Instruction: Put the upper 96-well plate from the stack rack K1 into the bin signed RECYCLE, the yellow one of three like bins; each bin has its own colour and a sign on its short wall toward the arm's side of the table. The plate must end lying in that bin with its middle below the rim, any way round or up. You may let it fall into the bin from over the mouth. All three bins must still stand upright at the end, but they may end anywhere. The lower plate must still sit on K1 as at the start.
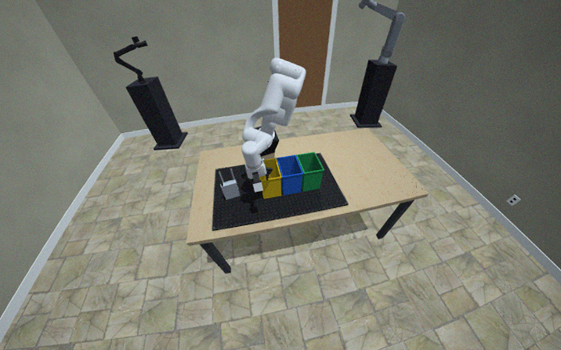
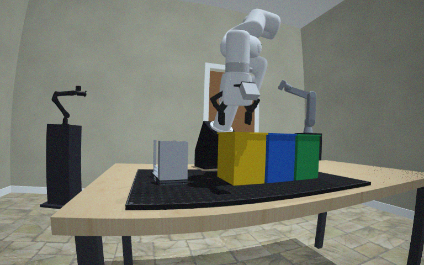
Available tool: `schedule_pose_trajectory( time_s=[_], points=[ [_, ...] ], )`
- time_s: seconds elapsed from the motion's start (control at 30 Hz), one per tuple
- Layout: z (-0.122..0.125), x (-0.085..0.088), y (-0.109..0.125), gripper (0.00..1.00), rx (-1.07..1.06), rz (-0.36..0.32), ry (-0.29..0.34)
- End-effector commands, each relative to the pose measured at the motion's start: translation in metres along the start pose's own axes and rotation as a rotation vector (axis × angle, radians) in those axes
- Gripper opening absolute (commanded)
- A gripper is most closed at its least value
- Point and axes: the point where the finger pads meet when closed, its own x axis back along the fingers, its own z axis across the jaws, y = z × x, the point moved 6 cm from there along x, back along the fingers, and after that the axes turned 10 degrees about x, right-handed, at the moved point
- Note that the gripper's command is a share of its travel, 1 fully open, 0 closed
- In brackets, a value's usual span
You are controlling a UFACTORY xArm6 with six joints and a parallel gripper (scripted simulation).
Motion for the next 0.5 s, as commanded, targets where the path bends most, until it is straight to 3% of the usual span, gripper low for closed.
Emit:
schedule_pose_trajectory(
  time_s=[0.0,0.47],
  points=[
    [0.015,0.002,0.009,1.00,0.006,0.009,-0.001],
    [0.054,0.006,0.042,1.00,0.034,0.051,0.005]
  ],
)
